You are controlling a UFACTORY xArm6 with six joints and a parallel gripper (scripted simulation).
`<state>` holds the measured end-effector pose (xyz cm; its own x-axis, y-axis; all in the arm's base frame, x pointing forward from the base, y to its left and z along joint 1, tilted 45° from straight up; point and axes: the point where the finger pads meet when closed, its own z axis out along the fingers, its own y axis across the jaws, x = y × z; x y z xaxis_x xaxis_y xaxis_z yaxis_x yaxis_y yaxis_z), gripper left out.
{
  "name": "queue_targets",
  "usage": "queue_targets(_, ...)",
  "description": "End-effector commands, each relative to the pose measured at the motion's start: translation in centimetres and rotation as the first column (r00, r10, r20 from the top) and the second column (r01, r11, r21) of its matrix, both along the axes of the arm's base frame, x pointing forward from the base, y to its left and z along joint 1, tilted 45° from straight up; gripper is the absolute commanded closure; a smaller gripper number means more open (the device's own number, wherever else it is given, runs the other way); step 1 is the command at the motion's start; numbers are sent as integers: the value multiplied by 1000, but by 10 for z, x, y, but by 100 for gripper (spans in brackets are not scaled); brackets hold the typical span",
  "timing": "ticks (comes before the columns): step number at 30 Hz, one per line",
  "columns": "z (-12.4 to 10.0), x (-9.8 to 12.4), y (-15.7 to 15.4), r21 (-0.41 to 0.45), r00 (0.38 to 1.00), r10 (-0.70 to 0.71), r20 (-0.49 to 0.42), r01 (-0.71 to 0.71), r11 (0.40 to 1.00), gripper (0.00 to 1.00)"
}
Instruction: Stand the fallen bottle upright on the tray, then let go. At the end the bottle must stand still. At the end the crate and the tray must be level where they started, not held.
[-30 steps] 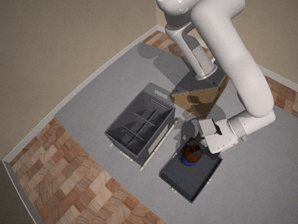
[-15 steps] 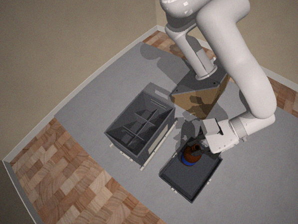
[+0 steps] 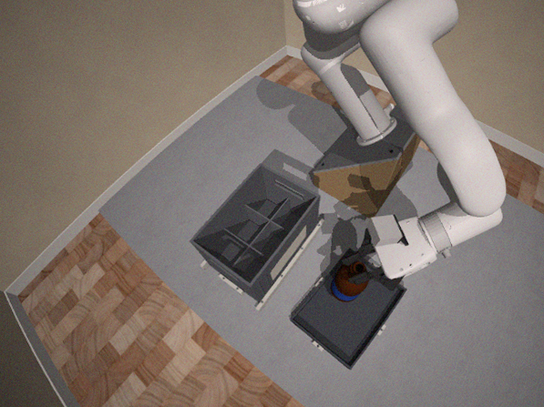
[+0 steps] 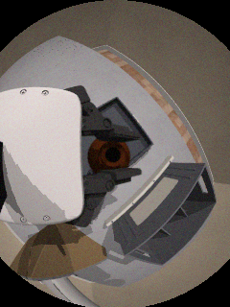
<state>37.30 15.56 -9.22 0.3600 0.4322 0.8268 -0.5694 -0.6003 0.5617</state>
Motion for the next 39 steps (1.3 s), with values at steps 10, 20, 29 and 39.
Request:
queue_targets(10, 1, 1, 2, 0, 1000, 4, 5, -4, 1000, 100)
queue_targets(20, 1, 1, 1, -19, 999, 21, 24, -20, 1000, 100)
queue_targets(29, 0, 0, 1, -51, 997, 52, 55, -49, 997, 100)
queue_targets(39, 0, 0, 2, -85, 992, 87, 88, -80, 993, 100)
